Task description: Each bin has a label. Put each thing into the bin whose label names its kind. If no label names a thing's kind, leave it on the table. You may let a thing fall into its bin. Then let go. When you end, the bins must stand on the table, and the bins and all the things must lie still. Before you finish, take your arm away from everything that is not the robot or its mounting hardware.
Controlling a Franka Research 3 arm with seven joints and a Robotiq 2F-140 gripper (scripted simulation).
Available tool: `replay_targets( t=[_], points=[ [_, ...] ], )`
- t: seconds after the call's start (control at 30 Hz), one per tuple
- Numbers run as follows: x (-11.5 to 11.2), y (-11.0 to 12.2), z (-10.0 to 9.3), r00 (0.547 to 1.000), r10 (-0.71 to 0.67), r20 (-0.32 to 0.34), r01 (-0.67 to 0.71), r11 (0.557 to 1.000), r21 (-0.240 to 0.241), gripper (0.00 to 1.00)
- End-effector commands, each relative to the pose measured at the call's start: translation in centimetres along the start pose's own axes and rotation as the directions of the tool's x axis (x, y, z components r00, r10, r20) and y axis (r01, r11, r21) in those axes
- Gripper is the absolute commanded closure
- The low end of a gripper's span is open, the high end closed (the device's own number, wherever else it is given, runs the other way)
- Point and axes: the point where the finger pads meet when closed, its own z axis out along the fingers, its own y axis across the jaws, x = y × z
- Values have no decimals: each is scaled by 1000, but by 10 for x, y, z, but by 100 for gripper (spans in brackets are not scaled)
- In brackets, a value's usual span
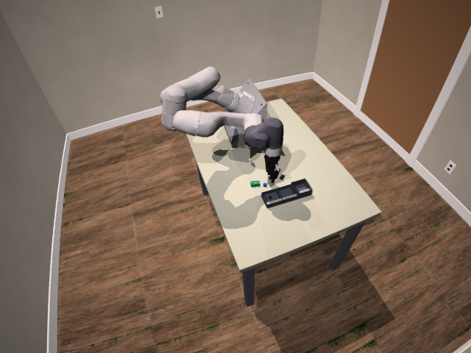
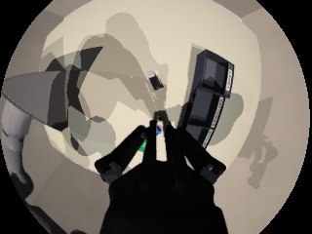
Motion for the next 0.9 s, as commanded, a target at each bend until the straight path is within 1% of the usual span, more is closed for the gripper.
replay_targets(
  t=[0.0,0.13,0.3,0.37,0.8,0.87],
  points=[
    [-1,0,1,1000,7,0,-7,1000,-1,93],
    [-1,0,1,1000,7,0,-7,1000,-1,93],
    [-1,0,-16,1000,7,0,-7,1000,-1,93],
    [-1,0,-16,1000,7,0,-7,1000,-1,93],
    [-1,0,-59,1000,7,0,-7,1000,-1,93],
    [-1,0,-59,1000,7,0,-7,1000,-1,93]
  ],
)
